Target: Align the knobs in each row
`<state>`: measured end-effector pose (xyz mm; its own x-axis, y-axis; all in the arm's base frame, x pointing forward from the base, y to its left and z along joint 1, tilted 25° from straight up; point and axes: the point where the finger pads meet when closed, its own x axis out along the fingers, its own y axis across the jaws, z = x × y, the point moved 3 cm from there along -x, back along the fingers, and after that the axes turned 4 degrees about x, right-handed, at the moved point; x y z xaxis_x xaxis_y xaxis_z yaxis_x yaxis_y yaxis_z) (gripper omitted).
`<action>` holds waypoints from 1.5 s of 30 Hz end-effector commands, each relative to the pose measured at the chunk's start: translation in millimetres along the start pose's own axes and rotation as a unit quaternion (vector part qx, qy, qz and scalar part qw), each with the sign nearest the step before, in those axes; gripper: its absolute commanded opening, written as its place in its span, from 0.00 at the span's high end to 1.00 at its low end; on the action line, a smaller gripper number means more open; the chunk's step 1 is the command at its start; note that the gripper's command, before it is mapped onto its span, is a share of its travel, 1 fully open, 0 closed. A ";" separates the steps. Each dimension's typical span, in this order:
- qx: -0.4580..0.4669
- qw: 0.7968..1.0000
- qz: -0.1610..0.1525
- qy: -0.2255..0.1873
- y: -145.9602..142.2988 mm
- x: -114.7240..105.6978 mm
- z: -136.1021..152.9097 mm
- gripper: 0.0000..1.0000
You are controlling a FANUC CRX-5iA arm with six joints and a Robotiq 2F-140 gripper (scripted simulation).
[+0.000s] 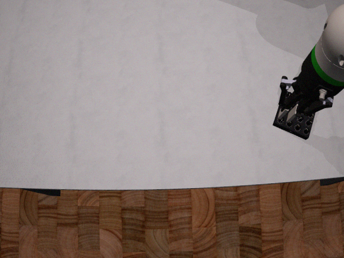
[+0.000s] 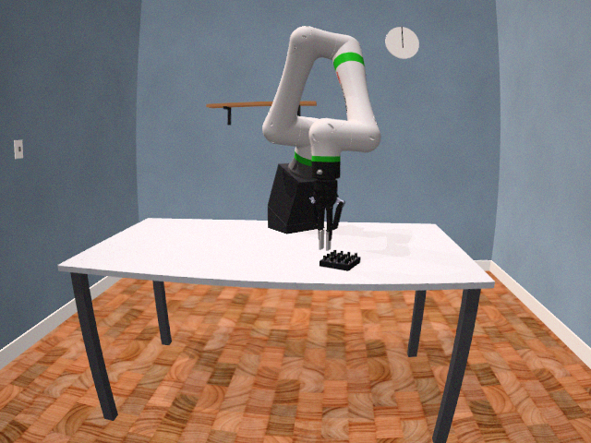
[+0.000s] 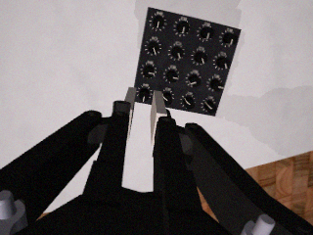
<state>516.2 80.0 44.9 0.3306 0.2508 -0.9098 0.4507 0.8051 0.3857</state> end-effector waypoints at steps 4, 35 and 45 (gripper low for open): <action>0.000 1.000 0.000 0.000 0.2 4.1 0.2 0.88; 0.000 1.000 0.000 0.000 0.4 15.0 0.1 0.88; 0.000 1.000 0.000 0.000 0.4 15.0 0.1 0.88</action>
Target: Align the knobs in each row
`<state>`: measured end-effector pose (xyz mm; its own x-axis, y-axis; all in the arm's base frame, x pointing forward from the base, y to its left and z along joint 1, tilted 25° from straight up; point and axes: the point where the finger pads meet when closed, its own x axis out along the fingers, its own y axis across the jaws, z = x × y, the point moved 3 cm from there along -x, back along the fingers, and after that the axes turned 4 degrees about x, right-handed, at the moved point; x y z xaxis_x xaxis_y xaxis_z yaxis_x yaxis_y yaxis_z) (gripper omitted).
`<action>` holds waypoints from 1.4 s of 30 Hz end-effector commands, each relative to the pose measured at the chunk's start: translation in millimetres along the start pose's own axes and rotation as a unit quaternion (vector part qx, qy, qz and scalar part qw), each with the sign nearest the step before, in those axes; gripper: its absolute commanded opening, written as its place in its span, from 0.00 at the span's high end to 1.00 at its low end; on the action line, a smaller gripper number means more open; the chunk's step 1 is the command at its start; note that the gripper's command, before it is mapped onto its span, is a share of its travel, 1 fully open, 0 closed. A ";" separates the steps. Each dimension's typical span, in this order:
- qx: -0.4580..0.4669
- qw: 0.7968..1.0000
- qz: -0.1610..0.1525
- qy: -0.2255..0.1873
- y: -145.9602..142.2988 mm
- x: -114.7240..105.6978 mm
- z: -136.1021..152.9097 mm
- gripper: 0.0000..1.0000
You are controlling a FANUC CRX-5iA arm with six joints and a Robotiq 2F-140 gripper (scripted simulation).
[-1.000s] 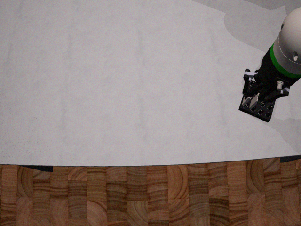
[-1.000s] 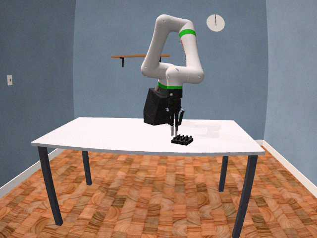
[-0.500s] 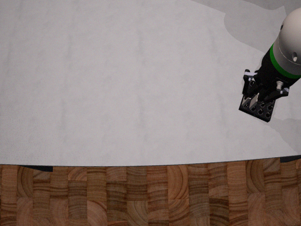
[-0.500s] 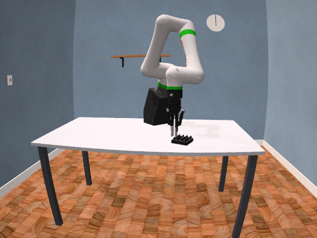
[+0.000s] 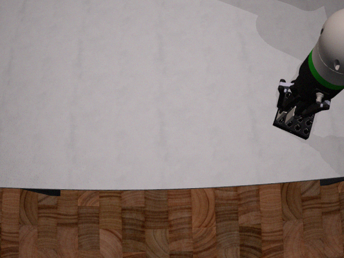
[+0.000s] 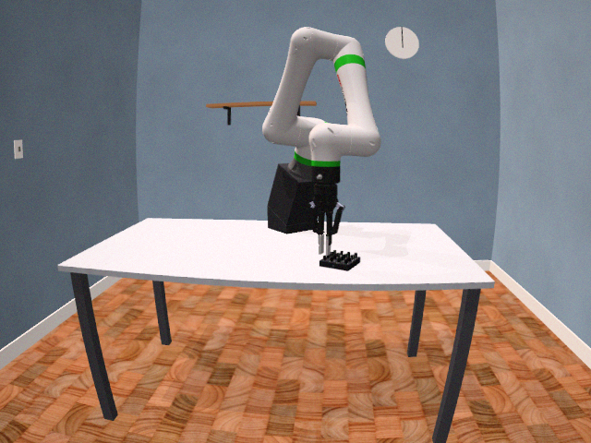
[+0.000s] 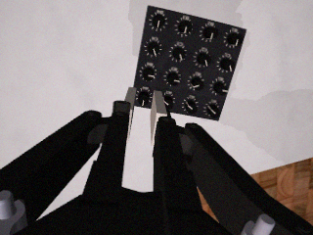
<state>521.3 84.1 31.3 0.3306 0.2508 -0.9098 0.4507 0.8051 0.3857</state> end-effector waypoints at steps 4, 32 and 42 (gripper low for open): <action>0.000 1.000 0.000 0.000 0.0 -0.1 0.2 0.88; 0.000 1.000 0.000 0.000 0.1 6.0 0.2 0.88; 0.000 1.000 0.000 0.000 0.1 12.7 0.2 0.88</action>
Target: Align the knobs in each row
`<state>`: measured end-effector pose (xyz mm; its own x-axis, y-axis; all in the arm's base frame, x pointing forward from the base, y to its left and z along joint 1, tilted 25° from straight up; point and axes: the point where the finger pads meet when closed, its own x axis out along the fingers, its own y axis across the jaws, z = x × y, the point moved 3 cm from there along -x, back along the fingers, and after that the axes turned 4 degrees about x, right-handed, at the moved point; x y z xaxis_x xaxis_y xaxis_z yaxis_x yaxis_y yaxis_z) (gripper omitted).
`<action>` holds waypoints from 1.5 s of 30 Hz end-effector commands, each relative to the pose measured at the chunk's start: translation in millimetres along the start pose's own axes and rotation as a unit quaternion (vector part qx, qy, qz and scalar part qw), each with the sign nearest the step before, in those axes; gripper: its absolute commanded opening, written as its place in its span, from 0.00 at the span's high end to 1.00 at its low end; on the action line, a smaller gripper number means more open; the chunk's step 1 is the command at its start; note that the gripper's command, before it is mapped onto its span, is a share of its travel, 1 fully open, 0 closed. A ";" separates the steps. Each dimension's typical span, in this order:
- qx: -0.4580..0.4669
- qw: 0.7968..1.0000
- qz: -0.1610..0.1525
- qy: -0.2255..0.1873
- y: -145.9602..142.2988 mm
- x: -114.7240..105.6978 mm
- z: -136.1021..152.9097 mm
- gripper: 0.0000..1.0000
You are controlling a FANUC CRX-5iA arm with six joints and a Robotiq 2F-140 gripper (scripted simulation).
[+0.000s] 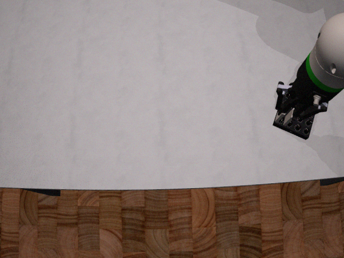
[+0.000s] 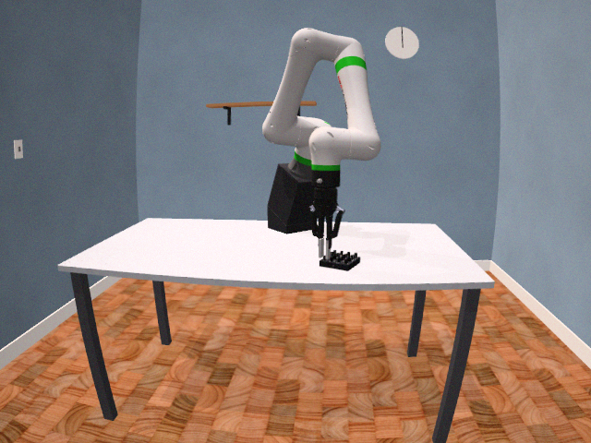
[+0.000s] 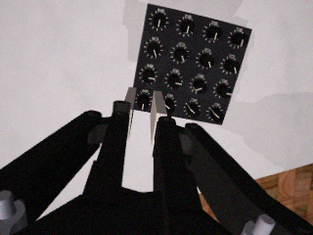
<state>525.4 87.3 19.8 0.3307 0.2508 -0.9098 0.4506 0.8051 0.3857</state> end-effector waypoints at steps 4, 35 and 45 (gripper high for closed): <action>0.000 1.000 0.000 0.000 0.0 1.0 0.2 0.88; 0.000 1.000 0.000 0.000 0.0 1.3 0.2 0.88; 0.000 1.000 0.000 0.000 0.0 1.3 0.2 0.95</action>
